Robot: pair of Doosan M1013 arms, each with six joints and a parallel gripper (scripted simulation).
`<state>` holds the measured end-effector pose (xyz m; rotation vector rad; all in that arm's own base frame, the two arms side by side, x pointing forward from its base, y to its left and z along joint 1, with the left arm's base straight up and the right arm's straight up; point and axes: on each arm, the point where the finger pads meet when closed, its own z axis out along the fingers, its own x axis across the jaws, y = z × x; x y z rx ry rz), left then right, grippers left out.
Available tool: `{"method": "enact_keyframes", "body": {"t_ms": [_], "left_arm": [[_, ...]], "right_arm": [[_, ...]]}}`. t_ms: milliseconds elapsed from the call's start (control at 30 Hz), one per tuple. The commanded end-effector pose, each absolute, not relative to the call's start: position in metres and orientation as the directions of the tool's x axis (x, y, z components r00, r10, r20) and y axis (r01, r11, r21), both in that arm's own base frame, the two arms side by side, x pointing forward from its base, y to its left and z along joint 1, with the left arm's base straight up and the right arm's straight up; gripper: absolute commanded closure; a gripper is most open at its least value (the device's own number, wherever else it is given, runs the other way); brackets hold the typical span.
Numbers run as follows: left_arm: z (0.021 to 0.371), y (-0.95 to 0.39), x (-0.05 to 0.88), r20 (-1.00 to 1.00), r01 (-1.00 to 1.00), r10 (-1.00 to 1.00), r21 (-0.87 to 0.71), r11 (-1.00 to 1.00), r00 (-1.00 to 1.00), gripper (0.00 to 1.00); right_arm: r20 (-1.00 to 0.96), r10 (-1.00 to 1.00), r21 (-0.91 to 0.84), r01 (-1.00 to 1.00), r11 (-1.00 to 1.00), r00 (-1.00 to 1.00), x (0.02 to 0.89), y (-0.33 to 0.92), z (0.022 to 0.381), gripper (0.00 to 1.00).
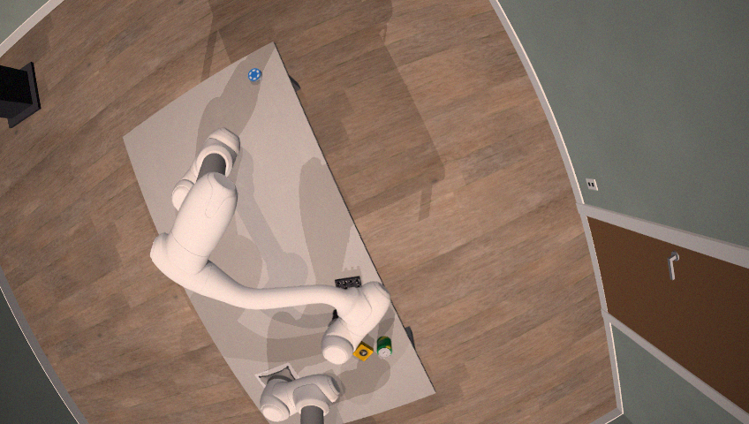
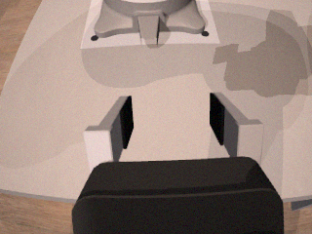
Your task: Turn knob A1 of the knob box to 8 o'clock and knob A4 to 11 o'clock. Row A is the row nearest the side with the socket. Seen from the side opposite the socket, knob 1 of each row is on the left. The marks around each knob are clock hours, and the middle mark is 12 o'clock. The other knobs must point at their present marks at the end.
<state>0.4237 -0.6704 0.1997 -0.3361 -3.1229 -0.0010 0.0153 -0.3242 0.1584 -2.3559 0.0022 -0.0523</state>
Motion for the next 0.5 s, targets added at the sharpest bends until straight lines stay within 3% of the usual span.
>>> {"method": "enact_keyframes", "body": {"t_ms": [0,467], "left_arm": [[0.201,-0.659,0.419,-0.001,0.213,0.213,-0.001,0.977,-0.977,0.0],[0.201,-0.524,0.362,-0.001,0.213,0.213,-0.001,0.977,-0.977,0.0]], "right_arm": [[0.038,-0.017,-0.706,0.014,-0.708,0.999,0.015,-0.324,0.159,0.0],[0.038,-0.017,-0.706,0.014,-0.708,0.999,0.015,-0.324,0.159,0.0]]}}
